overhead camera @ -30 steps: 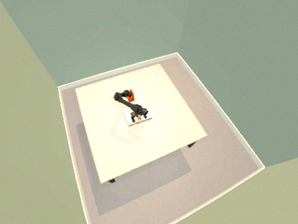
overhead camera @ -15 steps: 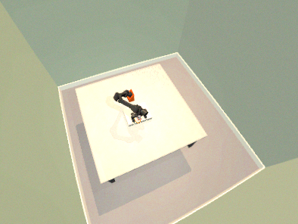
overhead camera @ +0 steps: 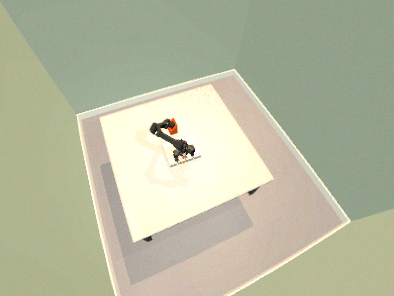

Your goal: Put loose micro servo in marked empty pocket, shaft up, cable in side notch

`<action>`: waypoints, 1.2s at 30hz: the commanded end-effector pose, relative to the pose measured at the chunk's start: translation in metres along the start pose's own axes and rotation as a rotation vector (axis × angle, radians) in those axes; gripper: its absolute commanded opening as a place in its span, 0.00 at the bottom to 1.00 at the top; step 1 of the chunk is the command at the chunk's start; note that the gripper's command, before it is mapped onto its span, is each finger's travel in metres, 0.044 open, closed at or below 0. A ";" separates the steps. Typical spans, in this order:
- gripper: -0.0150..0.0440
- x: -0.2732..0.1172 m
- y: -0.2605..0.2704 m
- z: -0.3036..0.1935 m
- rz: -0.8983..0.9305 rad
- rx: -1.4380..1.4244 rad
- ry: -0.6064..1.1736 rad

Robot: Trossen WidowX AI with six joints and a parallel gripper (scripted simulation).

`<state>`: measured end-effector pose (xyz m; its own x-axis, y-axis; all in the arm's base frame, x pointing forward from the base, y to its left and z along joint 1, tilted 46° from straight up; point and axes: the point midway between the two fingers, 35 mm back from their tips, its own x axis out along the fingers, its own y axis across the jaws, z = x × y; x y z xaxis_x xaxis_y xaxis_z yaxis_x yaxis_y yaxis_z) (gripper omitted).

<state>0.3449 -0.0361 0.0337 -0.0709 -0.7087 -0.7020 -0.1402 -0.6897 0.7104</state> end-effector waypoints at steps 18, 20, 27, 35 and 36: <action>0.25 0.020 0.000 0.000 0.007 -0.006 0.005; 0.30 0.020 0.000 0.000 0.007 -0.006 0.005; 0.57 0.020 0.000 0.001 0.007 -0.006 0.005; 0.57 -0.015 0.002 0.006 0.005 -0.007 0.004; 0.57 -0.015 0.001 0.007 0.005 -0.007 0.004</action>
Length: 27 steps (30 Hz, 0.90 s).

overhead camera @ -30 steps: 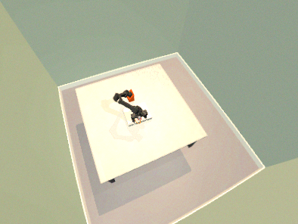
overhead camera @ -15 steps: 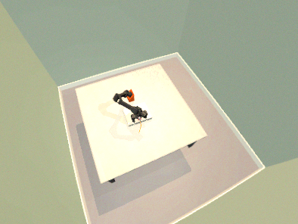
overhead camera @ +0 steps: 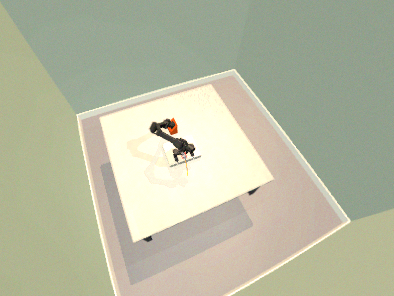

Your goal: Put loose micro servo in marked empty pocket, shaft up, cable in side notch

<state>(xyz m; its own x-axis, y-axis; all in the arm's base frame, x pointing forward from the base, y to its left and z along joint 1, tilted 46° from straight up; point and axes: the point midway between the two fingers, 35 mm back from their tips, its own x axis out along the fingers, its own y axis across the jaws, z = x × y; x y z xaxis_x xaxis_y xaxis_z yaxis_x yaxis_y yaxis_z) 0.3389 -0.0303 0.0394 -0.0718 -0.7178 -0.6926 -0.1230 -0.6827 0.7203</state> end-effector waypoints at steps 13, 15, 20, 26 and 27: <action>1.00 -0.070 -0.004 0.102 -0.011 0.004 -0.001; 1.00 -0.071 -0.003 0.105 -0.010 0.005 -0.001; 1.00 -0.073 -0.004 0.104 -0.010 0.001 -0.001; 1.00 -0.107 -0.007 0.100 -0.007 -0.075 0.017; 1.00 -0.111 -0.007 0.100 -0.006 -0.083 0.019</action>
